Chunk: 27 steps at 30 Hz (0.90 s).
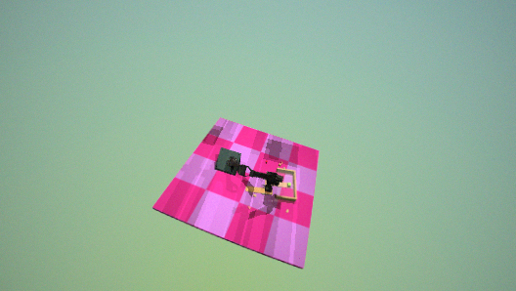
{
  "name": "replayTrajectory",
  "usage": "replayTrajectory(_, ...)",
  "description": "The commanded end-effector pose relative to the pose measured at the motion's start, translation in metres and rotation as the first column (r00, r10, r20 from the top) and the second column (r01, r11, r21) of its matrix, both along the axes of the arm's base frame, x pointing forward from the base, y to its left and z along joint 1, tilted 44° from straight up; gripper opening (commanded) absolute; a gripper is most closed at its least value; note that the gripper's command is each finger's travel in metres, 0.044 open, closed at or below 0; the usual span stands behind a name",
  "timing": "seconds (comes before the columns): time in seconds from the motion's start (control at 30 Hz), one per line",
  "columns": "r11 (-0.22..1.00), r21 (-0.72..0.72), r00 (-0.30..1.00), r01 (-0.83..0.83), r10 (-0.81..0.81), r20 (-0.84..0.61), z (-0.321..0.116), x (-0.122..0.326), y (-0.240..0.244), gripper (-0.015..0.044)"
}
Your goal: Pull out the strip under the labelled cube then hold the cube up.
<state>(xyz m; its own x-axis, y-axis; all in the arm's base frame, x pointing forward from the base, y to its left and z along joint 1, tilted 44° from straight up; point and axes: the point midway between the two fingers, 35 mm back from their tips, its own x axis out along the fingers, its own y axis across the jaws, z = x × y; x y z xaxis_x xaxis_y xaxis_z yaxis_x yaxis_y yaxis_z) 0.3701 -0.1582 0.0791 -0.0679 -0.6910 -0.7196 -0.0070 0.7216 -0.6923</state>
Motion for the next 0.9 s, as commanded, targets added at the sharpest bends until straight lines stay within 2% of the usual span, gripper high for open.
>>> replayTrajectory(0.0, 1.0, -0.003, 1.0, 0.006, -0.006, -0.005, 0.0, -0.009, 0.005, 0.0)
replayTrajectory(0.87, 1.0, -0.001, 1.0, 0.006, -0.006, -0.01, -0.023, -0.091, 0.037, 0.0)
